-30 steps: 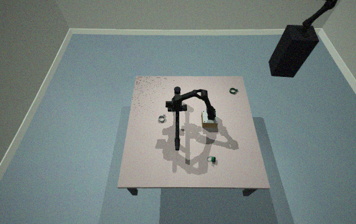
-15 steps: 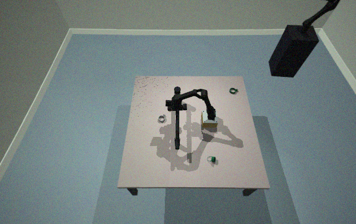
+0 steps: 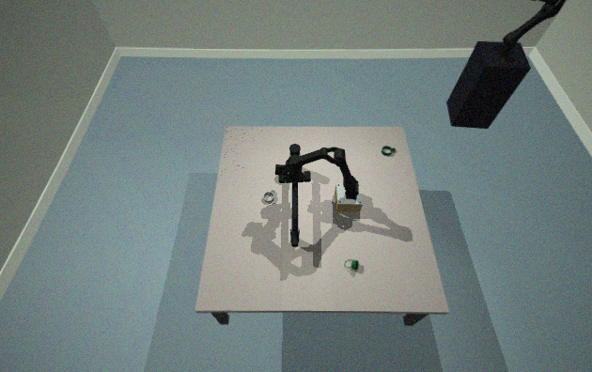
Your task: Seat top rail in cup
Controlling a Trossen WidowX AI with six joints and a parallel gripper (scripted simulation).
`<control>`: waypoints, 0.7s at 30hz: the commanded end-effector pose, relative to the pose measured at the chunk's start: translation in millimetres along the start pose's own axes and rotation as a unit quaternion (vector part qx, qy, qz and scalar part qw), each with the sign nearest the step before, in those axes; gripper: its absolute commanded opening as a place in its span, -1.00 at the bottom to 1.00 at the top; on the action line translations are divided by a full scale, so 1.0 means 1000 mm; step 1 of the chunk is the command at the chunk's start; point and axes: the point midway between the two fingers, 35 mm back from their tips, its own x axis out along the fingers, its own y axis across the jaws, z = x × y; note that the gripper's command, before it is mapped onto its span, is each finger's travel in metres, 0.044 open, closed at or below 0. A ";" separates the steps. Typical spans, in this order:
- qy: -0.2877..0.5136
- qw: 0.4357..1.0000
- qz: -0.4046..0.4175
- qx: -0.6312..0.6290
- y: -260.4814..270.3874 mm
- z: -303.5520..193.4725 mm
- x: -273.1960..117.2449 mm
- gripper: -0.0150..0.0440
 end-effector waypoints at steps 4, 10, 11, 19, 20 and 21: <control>-0.010 1.000 0.006 0.006 0.003 0.011 0.000 -0.49; -0.002 1.000 0.001 0.000 0.000 0.005 0.002 -0.49; -0.002 1.000 0.001 0.000 0.000 0.005 0.002 -0.49; -0.002 1.000 0.001 0.000 0.000 0.005 0.002 -0.31; -0.002 1.000 0.001 0.000 0.000 0.005 0.002 -0.22; -0.002 1.000 0.001 0.000 0.000 0.005 0.002 -0.14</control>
